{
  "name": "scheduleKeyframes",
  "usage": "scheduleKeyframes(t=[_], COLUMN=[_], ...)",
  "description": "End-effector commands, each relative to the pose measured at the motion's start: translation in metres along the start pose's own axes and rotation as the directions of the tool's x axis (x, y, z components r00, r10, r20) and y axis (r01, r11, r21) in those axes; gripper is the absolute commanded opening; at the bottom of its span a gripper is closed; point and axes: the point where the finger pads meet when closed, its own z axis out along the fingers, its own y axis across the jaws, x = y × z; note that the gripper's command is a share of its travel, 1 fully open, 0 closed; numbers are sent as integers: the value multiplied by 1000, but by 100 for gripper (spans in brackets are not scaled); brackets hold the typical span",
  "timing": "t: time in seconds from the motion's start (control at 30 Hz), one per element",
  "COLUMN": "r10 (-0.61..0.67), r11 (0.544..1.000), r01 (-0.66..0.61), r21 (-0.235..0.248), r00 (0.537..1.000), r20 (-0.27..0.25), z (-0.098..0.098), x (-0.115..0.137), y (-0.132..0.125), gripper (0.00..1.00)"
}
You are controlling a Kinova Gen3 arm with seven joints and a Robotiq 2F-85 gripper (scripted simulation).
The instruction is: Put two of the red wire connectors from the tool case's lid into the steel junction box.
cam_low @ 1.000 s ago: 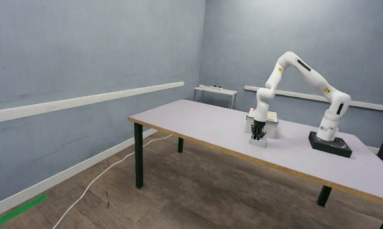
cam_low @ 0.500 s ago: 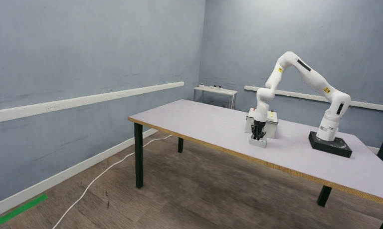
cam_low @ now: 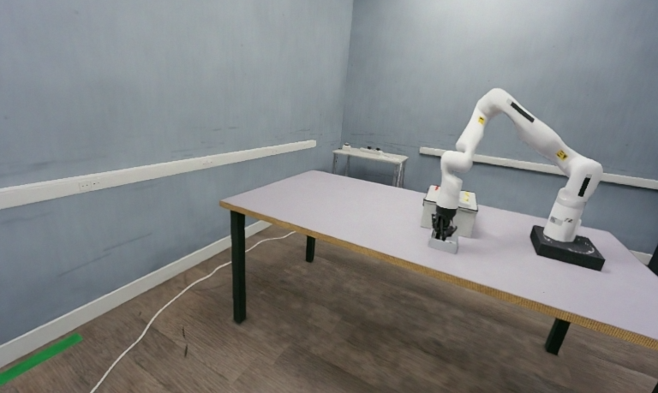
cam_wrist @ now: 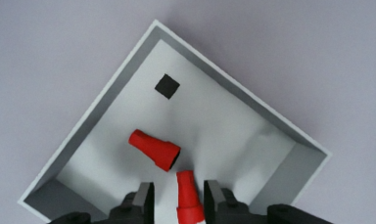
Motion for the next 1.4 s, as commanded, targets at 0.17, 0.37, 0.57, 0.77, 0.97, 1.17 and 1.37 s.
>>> scheduleKeyframes(t=[0.17, 0.37, 0.57, 0.77, 0.97, 1.17, 1.37], r10=[0, 0, 0, 0, 0, 0, 0], r11=[1000, 1000, 1000, 1000, 1000, 1000, 1000], r01=[0, 0, 0, 0, 0, 0, 0], r21=[1, 1, 1, 1, 1, 1, 1], r00=[1000, 1000, 1000, 1000, 1000, 1000, 1000], r20=[2, 2, 2, 2, 2, 2, 2], z=[-1, -1, -3, -23, -50, -101, -149], x=[-1, -1, -1, -1, -1, 0, 0], y=[0, 0, 0, 0, 0, 0, 0], gripper=[37, 37, 37, 37, 37, 37, 37])
